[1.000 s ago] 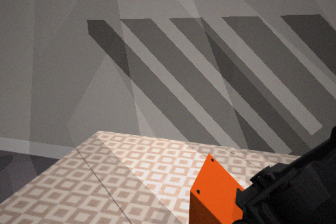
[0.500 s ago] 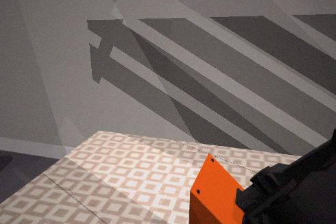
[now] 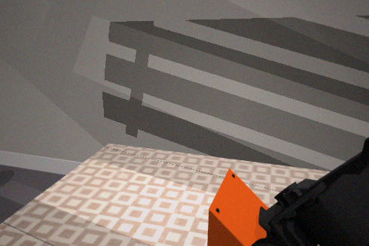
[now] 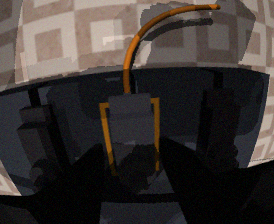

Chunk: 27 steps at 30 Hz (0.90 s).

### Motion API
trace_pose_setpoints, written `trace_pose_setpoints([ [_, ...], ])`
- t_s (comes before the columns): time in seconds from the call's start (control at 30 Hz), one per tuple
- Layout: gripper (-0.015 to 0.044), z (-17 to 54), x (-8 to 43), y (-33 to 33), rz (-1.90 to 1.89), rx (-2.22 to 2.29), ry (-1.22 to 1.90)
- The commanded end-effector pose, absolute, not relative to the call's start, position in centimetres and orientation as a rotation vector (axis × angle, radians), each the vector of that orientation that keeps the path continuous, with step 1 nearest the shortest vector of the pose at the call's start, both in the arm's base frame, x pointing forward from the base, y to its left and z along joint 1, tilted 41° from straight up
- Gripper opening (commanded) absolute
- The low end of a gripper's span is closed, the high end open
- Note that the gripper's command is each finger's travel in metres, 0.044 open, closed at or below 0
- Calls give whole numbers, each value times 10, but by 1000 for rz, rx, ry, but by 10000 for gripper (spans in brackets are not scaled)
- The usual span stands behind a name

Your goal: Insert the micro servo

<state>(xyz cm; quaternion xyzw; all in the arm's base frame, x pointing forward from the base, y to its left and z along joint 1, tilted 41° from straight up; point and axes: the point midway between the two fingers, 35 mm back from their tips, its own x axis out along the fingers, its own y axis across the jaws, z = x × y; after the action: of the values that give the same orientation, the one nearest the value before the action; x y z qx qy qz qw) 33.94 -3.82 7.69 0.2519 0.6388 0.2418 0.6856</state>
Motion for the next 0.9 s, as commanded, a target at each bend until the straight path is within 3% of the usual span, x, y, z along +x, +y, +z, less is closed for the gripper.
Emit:
trace_pose_setpoints([
  [0.0, 187, 90, 338, -49, 534, 554, 1419],
  [0.1, 187, 90, 338, -50, 533, 554, 1419],
  [0.23, 292, 96, 315, -62, 525, 560, 1422],
  [0.43, 440, 125, 237, -88, 527, 556, 1428],
  [0.87, 440, 147, 228, -106, 455, 534, 1380],
])
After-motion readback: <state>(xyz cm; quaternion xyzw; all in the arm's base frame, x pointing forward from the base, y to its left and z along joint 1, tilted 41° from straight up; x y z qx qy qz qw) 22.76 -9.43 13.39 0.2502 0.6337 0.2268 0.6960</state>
